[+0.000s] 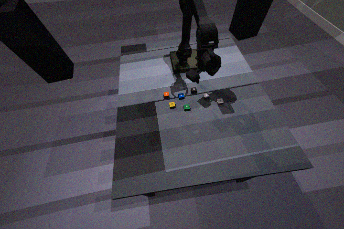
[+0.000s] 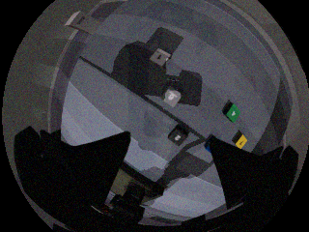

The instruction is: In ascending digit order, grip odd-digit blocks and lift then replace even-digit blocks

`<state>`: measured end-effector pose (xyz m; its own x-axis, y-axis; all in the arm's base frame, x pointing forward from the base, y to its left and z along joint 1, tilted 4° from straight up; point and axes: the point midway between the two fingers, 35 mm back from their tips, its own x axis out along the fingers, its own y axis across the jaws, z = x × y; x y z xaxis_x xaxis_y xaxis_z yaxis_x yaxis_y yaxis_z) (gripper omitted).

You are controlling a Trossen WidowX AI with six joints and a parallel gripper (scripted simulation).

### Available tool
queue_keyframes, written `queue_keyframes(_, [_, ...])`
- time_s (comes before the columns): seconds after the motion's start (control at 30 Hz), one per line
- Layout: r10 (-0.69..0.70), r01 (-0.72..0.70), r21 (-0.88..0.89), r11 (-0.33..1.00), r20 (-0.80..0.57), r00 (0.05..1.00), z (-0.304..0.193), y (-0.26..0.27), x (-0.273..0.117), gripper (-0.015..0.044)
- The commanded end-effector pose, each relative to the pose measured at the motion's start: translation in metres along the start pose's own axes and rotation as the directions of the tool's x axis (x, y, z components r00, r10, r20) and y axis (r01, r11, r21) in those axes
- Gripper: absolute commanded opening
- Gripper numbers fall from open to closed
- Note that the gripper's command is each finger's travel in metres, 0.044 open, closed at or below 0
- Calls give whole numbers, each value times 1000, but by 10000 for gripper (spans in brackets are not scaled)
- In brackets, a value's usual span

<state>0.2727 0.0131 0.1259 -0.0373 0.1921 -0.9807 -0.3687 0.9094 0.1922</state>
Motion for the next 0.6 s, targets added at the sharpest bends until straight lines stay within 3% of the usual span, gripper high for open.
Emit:
queue_keyframes(0.0, [-53, 53, 150, 987, -5, 999, -27, -53, -5, 400])
queue_keyframes(0.33, [-142, 154, 500, 852, -61, 988, -131, -150, -20, 400])
queue_keyframes(0.57, [-143, 155, 506, 849, -63, 988, -134, -151, -20, 400])
